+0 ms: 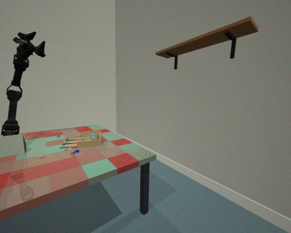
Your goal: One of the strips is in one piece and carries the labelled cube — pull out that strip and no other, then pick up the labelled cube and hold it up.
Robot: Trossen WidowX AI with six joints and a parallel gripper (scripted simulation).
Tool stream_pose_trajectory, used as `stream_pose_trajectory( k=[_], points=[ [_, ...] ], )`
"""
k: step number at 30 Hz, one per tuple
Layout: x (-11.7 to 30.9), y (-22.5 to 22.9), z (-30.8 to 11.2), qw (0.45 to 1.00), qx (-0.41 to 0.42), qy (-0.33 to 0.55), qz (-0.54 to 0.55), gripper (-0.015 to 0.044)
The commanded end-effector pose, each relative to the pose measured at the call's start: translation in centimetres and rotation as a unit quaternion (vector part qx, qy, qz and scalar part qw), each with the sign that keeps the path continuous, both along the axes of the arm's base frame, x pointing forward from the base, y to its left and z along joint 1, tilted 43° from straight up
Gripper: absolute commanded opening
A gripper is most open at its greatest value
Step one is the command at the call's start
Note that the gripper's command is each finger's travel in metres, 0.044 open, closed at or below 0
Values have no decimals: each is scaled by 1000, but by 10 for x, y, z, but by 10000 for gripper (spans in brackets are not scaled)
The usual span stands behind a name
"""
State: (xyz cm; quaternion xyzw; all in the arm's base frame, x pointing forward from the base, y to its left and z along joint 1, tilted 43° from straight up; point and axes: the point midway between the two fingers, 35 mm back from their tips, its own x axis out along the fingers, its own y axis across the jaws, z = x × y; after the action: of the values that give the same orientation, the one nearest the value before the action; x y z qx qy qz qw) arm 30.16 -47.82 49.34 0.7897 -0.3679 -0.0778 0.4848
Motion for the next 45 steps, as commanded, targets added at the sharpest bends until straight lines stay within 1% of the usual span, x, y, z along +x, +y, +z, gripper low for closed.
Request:
stream_pose_trajectory(
  k=[1,3,6,11,17,22,26,30,38,40,45],
  points=[
    [2,1,-2,1000,-1,4,2,400],
    [14,9,-17,999,-13,38,15,400],
    [41,33,-51,991,-45,112,51,400],
    [78,81,-110,961,-111,220,122,400],
    [104,152,-182,900,-207,315,219,400],
    [109,220,-240,831,-296,360,302,400],
    [102,277,-284,768,-369,374,366,400],
    [85,334,-325,700,-441,368,425,400],
    [23,441,-396,563,-571,303,515,400],
    [16,449,-401,552,-581,294,521,400],
    [16,449,-401,552,-581,294,521,400]
  ],
)
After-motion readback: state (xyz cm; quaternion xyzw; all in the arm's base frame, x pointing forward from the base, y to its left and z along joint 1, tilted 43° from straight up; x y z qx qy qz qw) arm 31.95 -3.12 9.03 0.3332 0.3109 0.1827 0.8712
